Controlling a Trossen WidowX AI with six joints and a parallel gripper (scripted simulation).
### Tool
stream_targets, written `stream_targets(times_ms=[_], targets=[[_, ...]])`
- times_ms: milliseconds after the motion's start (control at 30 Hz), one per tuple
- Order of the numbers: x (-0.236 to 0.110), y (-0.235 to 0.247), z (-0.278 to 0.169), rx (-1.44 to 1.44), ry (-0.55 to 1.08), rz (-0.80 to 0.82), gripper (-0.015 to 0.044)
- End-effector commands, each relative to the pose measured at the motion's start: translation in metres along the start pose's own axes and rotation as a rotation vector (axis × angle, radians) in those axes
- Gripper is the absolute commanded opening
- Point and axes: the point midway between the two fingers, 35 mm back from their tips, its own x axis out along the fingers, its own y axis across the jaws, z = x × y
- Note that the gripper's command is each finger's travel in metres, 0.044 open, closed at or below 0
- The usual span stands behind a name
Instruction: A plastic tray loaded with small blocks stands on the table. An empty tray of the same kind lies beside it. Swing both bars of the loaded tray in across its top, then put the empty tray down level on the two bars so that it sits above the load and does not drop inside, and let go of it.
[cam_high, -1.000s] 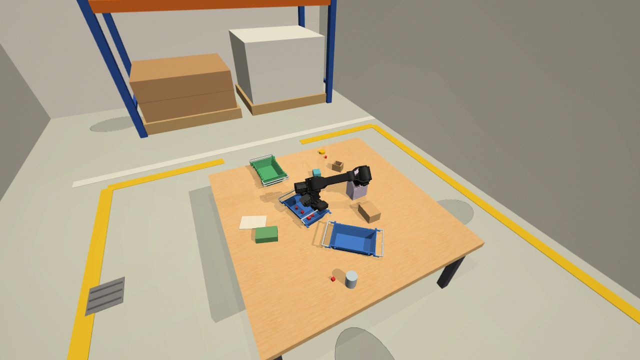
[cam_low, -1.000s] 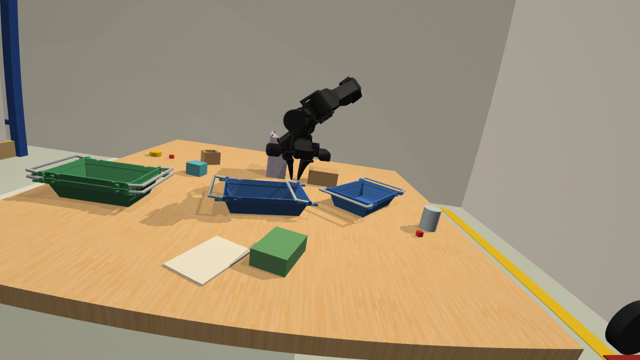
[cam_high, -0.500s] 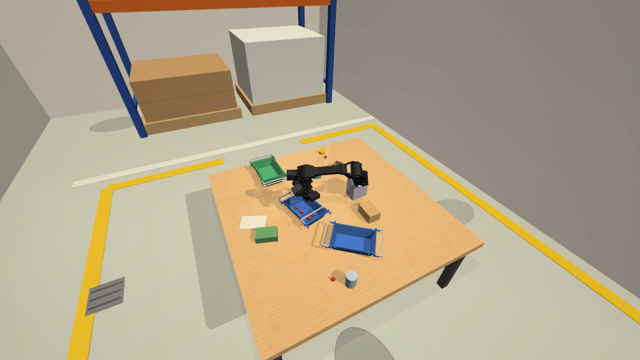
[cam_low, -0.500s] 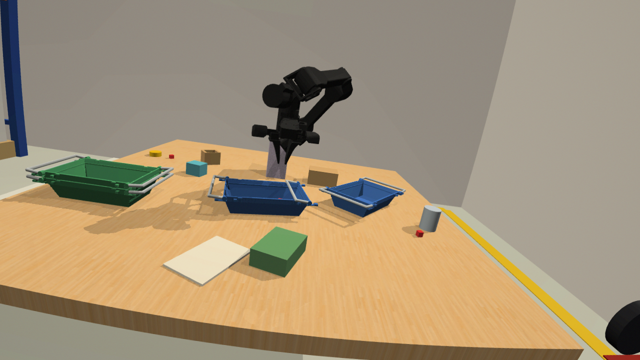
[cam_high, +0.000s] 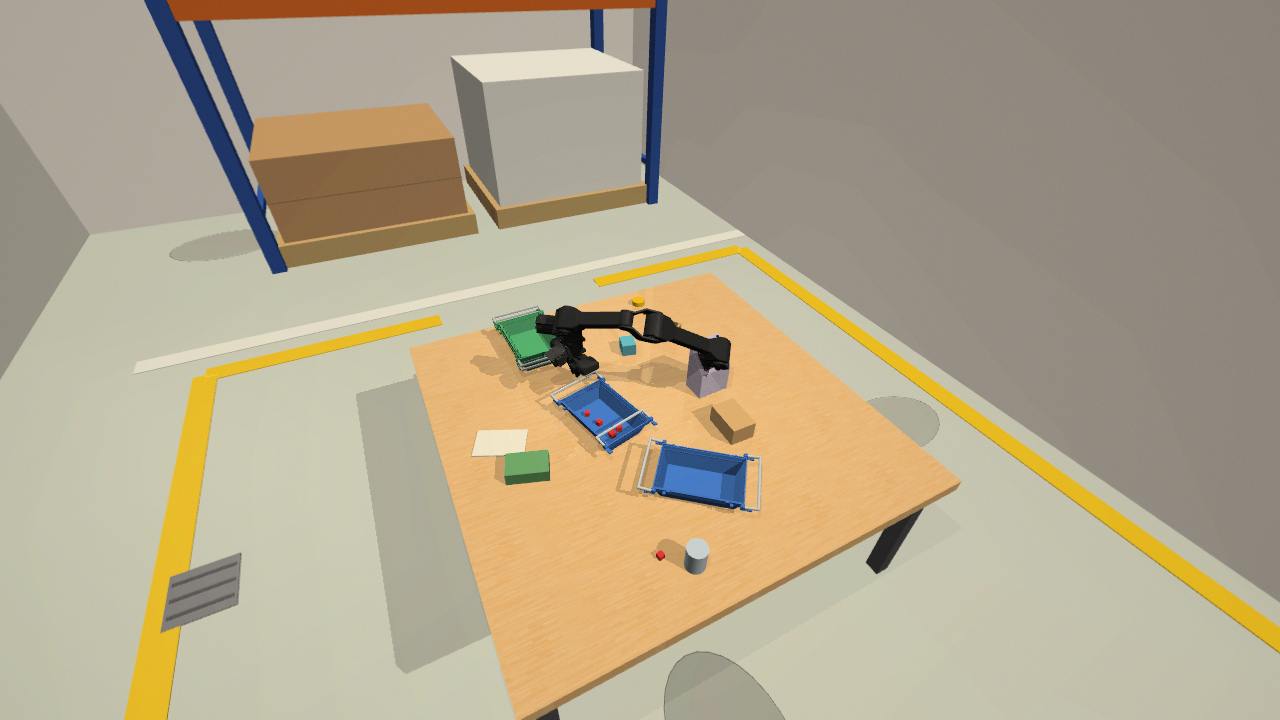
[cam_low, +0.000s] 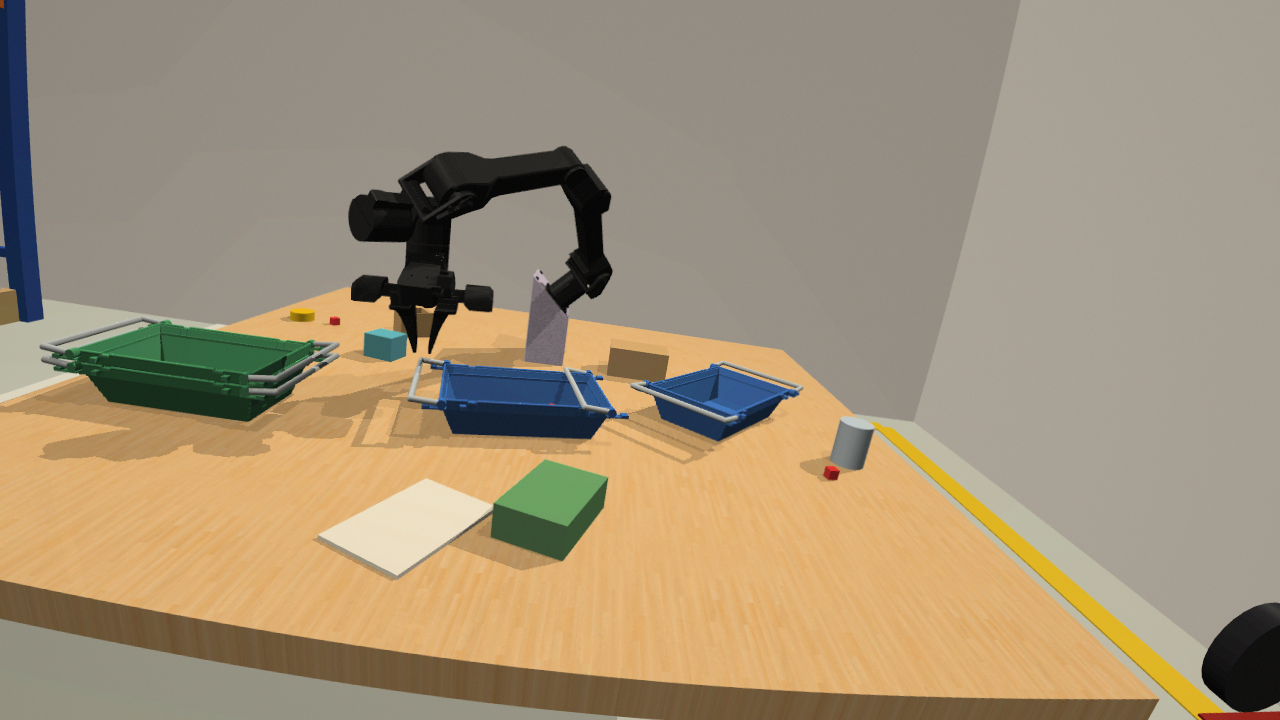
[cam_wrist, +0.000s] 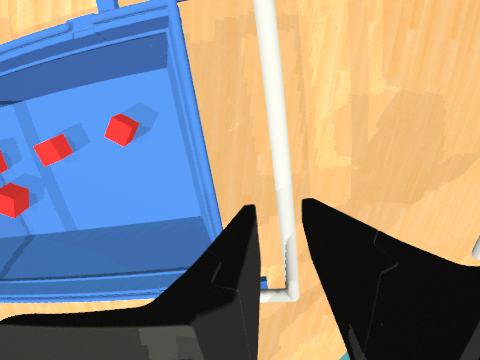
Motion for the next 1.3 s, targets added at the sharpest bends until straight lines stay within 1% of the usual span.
stream_targets(times_ms=[0, 200, 533, 633, 767, 1000, 1267], targets=[[0.003, -0.006, 0.002, -0.028, 0.003, -0.008, 0.0083], [0.011, -0.007, 0.003, -0.028, 0.003, -0.008, 0.0083], [0.056, -0.007, 0.003, -0.029, 0.002, -0.006, 0.0083], [0.063, -0.006, 0.002, -0.029, 0.002, -0.005, 0.0083], [0.062, -0.006, 0.002, -0.029, 0.002, -0.005, 0.0083], [0.039, 0.007, 0.002, -0.028, 0.002, -0.006, 0.0083], [0.029, 0.028, 0.001, -0.028, 0.003, -0.005, 0.0083]])
